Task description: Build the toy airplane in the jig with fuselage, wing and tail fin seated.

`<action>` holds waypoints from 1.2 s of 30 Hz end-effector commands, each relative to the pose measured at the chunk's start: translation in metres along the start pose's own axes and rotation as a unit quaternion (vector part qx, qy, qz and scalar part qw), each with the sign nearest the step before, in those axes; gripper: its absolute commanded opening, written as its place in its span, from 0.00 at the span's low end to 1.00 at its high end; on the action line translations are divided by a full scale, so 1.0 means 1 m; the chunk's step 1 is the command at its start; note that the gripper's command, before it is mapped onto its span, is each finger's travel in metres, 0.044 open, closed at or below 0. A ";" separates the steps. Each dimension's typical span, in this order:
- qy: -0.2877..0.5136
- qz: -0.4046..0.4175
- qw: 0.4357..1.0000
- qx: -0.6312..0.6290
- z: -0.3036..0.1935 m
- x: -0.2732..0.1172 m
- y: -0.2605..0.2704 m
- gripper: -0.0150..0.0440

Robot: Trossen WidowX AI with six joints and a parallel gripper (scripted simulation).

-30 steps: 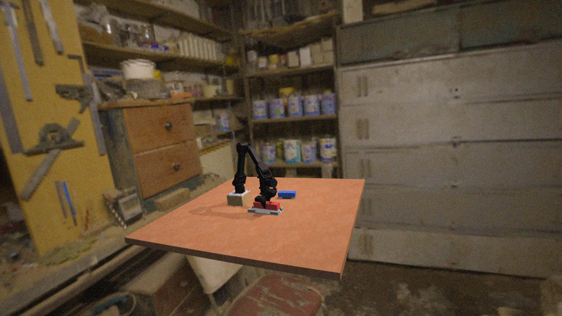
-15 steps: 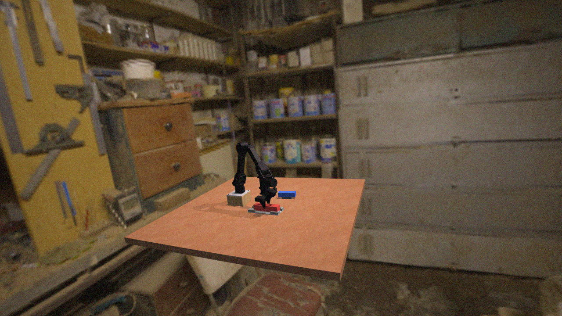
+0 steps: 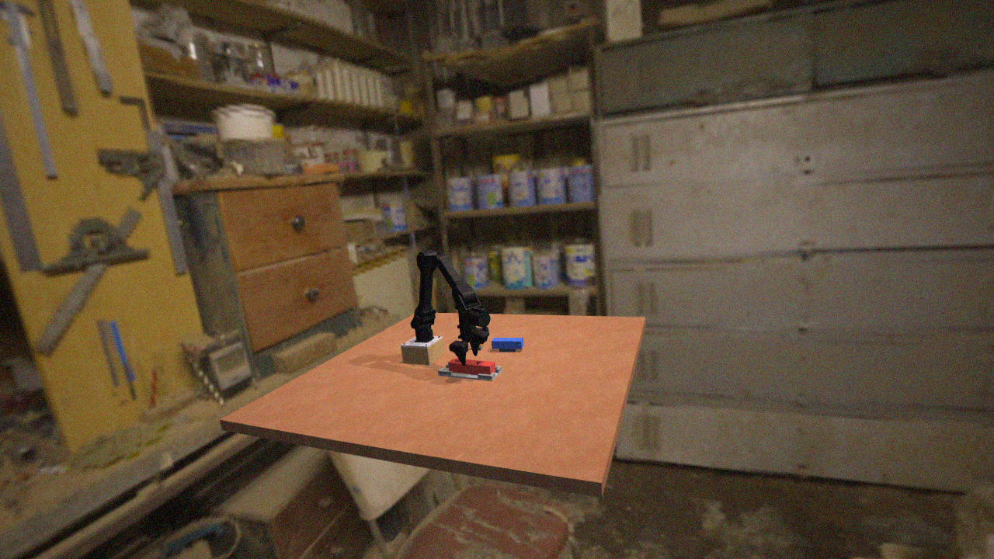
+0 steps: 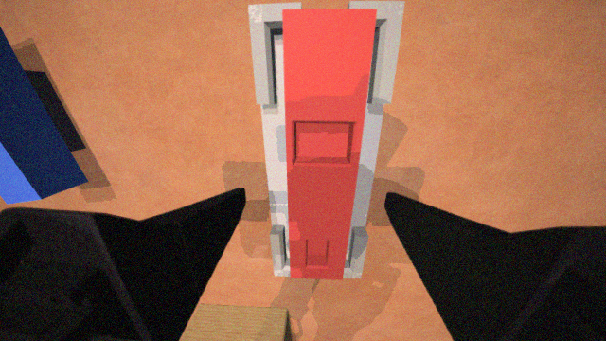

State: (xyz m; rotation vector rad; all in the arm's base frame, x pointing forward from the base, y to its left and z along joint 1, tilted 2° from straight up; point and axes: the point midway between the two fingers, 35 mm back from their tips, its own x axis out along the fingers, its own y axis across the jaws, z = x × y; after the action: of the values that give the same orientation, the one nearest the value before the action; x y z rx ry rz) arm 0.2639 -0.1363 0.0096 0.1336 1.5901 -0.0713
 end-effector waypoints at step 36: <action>-0.022 -0.002 0.996 -0.088 0.042 -0.064 0.243 1.00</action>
State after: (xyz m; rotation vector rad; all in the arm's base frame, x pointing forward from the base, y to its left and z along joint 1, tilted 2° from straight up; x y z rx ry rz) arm 0.3397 0.0575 0.0829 -0.0177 1.5484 0.0608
